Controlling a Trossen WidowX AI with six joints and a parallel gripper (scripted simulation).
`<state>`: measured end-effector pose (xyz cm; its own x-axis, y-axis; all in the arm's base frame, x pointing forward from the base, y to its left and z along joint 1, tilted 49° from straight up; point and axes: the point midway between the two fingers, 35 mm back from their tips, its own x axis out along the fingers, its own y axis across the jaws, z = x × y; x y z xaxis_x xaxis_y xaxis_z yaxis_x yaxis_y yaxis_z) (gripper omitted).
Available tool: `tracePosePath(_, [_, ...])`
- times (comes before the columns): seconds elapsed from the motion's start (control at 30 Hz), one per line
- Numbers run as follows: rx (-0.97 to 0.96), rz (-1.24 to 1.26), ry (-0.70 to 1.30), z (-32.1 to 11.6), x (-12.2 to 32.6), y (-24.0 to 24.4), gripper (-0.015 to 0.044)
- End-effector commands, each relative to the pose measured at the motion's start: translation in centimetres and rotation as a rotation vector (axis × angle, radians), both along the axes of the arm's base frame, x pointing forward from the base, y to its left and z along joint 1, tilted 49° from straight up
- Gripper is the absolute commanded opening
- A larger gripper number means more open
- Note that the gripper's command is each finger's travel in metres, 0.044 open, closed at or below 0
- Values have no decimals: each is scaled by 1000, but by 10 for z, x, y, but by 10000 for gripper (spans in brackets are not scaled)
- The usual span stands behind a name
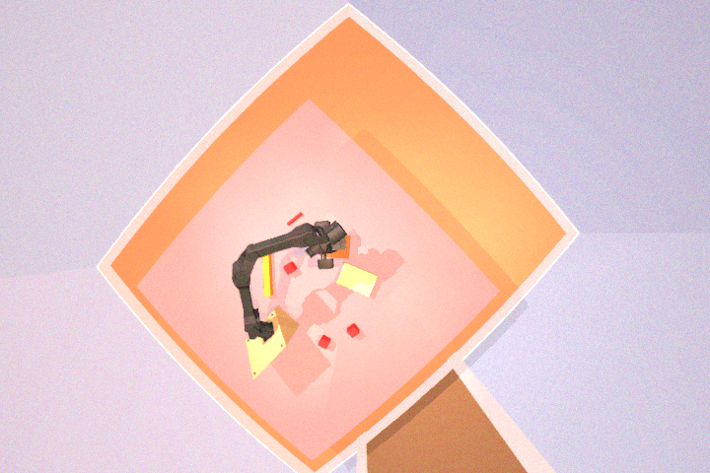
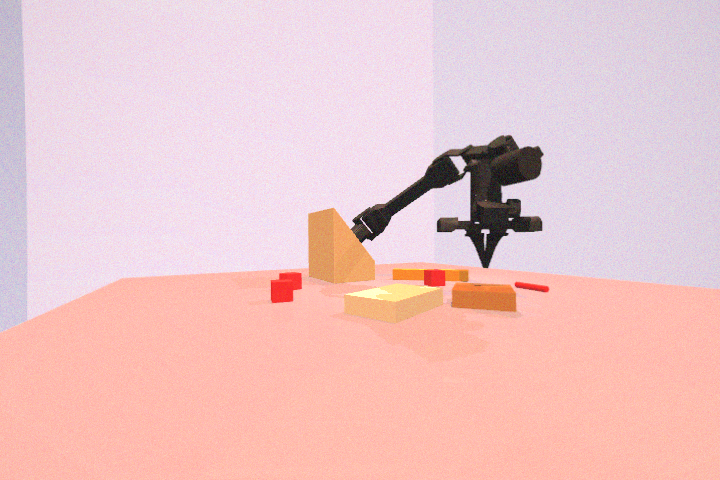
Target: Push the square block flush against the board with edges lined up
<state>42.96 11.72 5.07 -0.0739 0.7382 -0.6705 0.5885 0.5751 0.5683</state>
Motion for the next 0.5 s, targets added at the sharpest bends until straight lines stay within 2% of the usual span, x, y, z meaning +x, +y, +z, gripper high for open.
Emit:
tracePosePath(0.0, [8,-75,88,24,-2,22,0])
tracePosePath(0.27, [10,-106,129,33,-4,31,0])
tracePosePath(0.47, [12,-106,129,-3,-7,72,0])
